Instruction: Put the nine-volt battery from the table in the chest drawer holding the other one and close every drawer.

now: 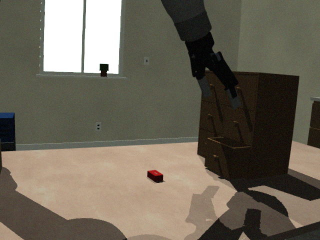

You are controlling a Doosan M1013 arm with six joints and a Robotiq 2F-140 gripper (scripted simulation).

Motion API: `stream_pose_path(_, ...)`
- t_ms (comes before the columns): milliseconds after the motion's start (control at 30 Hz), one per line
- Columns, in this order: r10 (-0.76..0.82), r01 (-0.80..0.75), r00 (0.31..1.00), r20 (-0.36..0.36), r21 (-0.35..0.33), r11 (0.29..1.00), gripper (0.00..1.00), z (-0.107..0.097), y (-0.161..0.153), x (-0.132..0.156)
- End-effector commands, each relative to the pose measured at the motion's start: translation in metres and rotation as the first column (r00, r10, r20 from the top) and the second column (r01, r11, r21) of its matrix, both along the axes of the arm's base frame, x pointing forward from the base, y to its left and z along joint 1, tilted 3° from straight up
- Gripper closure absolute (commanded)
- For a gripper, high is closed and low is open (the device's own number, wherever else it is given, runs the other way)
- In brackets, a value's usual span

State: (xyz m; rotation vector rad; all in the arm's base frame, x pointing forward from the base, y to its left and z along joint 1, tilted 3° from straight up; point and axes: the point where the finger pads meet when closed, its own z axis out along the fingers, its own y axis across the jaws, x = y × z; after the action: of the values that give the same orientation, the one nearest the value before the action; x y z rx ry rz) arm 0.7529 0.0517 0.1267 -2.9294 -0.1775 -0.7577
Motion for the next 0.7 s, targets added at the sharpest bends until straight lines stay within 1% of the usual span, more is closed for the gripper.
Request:
stream_pose_path(0,-0.003,0.003,1.000,-0.007,0.002,1.000,0.00,-0.006,-0.001,-0.003)
stream_pose_path(233,-0.003,0.003,1.000,-0.008,0.002,1.000,0.00,-0.006,-0.001,-0.004)
stream_pose_path(367,-0.002,0.002,1.000,-0.024,-0.003,1.000,0.00,-0.003,-0.001,-0.006)
stream_pose_path(433,-0.002,0.001,0.999,-0.043,-0.011,1.000,0.00,0.001,-0.001,-0.010)
stream_pose_path(500,-0.001,-0.001,0.997,-0.076,-0.022,1.000,0.00,0.007,-0.002,-0.016)
stream_pose_path(633,-0.001,-0.009,0.985,-0.171,-0.056,0.998,0.00,0.026,-0.004,-0.033)
stream_pose_path(667,-0.001,-0.009,0.985,-0.171,-0.056,0.998,0.00,0.026,-0.004,-0.033)
